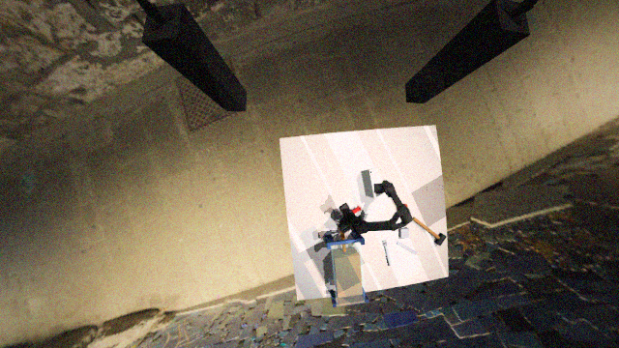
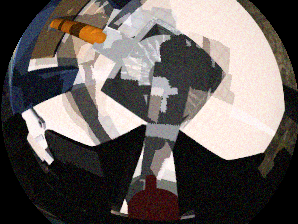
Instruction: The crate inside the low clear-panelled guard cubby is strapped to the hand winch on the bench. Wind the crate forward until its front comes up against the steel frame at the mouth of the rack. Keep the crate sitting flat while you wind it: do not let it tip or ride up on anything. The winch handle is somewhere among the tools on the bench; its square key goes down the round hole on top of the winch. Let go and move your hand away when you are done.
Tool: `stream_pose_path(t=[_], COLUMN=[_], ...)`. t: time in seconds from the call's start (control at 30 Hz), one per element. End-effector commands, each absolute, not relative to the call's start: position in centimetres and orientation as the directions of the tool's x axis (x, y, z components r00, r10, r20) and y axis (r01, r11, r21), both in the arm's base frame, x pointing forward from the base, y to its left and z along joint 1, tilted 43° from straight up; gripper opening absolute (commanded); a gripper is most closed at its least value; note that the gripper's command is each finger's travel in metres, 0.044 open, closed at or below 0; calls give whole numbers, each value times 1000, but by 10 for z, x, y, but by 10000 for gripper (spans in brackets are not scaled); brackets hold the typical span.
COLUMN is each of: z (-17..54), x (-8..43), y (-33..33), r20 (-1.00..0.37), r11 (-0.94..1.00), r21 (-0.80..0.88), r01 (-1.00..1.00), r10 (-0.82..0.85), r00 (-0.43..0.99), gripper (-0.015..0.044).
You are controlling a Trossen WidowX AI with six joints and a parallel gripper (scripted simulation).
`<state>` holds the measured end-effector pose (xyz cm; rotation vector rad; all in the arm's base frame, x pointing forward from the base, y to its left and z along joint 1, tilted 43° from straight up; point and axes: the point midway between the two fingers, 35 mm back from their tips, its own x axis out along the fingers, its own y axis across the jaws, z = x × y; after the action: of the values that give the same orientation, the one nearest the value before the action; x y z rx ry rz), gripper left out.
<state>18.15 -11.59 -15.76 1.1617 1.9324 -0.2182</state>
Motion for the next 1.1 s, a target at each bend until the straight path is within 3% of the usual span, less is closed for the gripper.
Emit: stream_pose_path(t=[0.0,0.47,1.07], z=[-158,-159,-158], x=[184,184,191], y=[-118,-117,-112], r20=[-720,-719,-710], r11=[569,568,456], r21=[243,240,120], r01=[786,787,882], r10=[649,649,660], r00=[-247,-249,-245], gripper=[0,0,0])
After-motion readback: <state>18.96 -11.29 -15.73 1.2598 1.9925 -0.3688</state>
